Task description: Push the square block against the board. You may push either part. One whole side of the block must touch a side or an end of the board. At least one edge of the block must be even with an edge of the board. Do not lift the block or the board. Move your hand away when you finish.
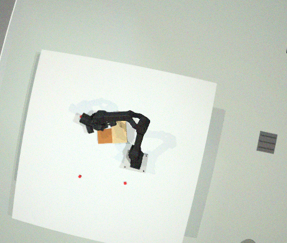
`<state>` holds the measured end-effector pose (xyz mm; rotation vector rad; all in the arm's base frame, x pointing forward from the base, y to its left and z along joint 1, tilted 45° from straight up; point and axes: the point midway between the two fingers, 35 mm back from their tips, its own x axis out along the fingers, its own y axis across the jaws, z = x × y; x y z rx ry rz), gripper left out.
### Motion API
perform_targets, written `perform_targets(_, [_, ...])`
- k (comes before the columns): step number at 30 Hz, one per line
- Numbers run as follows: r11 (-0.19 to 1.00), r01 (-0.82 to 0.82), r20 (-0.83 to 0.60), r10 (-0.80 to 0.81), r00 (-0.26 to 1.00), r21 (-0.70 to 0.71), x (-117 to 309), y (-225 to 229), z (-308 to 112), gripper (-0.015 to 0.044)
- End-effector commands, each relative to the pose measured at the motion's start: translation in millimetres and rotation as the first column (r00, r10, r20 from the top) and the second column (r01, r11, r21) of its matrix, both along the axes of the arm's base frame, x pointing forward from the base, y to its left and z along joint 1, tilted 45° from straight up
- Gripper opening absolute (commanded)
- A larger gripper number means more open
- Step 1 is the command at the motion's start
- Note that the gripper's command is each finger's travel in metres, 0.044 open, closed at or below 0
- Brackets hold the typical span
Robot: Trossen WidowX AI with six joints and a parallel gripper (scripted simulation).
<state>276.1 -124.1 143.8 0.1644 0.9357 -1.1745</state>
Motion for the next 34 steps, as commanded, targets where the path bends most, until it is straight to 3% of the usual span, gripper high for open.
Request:
perform_targets(1, [1.000,0.017,0.016,-0.017,1.000,0.008,-2,-1,-3,0.0000])
perform_targets(7, [1.000,0.017,0.017,-0.017,1.000,0.004,1,-39,-39,0.0000])
perform_targets(34, [1.000,0.017,0.016,-0.017,1.000,0.006,-4,-32,-47,0.0000])
